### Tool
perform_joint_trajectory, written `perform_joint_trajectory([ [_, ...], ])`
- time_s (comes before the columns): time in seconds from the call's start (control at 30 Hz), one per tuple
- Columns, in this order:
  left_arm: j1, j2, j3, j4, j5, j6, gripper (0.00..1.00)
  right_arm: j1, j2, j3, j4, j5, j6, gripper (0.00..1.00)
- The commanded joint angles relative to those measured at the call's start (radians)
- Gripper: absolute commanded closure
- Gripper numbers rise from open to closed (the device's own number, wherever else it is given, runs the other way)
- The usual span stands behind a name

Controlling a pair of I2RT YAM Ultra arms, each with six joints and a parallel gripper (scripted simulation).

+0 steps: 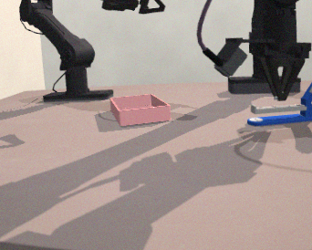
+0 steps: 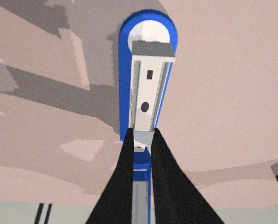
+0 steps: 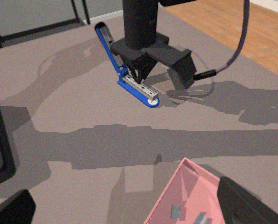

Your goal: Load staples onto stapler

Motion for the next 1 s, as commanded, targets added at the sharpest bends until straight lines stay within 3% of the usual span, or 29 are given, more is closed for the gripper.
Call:
perform_joint_trajectory([
  [0.0, -0.005, -0.006, 0.003, 0.002, 0.003, 0.013, 0.94, 0.003, -0.001, 0.004, 0.007, 0.005, 0.002, 0.0],
  [0.97, 0.011, 0.013, -0.041, 0.06, 0.018, 0.016, 0.94, 0.003, -0.001, 0.004, 0.007, 0.005, 0.002, 0.0],
])
